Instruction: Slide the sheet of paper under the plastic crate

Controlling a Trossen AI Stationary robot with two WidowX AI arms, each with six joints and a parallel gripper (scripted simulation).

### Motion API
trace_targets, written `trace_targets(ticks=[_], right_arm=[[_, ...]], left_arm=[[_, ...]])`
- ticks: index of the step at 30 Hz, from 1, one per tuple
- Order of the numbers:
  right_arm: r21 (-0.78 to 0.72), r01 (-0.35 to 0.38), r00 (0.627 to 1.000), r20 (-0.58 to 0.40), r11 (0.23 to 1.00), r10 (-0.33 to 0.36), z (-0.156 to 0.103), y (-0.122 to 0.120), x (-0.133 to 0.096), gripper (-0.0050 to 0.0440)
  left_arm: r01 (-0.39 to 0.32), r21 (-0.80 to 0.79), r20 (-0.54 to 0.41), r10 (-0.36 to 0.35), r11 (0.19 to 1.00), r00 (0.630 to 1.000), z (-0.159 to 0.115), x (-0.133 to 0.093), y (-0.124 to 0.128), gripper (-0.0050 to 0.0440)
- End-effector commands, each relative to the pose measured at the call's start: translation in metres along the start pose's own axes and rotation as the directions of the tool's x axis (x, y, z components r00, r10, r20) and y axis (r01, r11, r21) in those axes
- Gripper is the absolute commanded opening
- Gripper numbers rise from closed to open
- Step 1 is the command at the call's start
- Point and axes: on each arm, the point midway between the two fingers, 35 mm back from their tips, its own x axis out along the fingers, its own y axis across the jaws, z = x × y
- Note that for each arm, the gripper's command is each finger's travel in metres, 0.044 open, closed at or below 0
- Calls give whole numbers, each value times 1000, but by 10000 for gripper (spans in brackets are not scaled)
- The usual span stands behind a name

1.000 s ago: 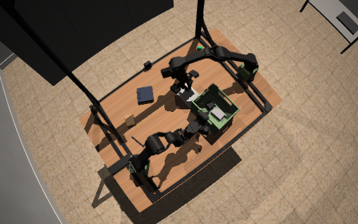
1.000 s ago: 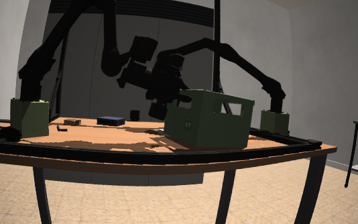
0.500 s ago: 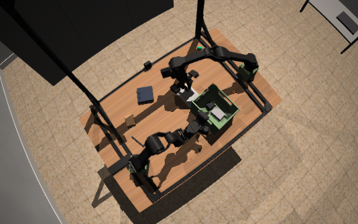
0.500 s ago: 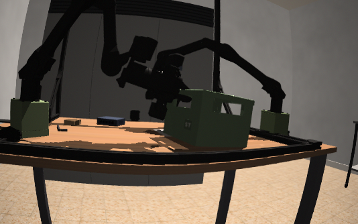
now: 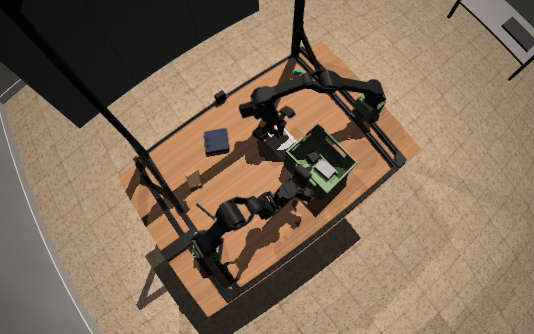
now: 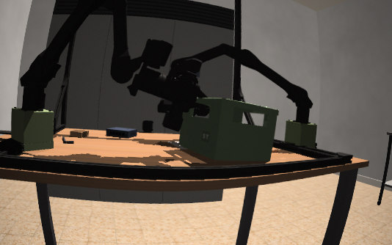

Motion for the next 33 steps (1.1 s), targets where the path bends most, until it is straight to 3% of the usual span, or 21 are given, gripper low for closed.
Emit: trace_targets(ticks=[1, 18, 33], right_arm=[[-14, -80, 997, 2, 997, 80, 1, 29, -1, 0], [-14, -80, 997, 2, 997, 80, 1, 29, -1, 0], [-14, -80, 997, 2, 997, 80, 1, 29, -1, 0]], left_arm=[[14, 15, -14, -14, 1000, 1000, 6, 15, -3, 60], [14, 15, -14, -14, 1000, 1000, 18, 37, -4, 60], [14, 15, -14, -14, 1000, 1000, 21, 42, -4, 60]])
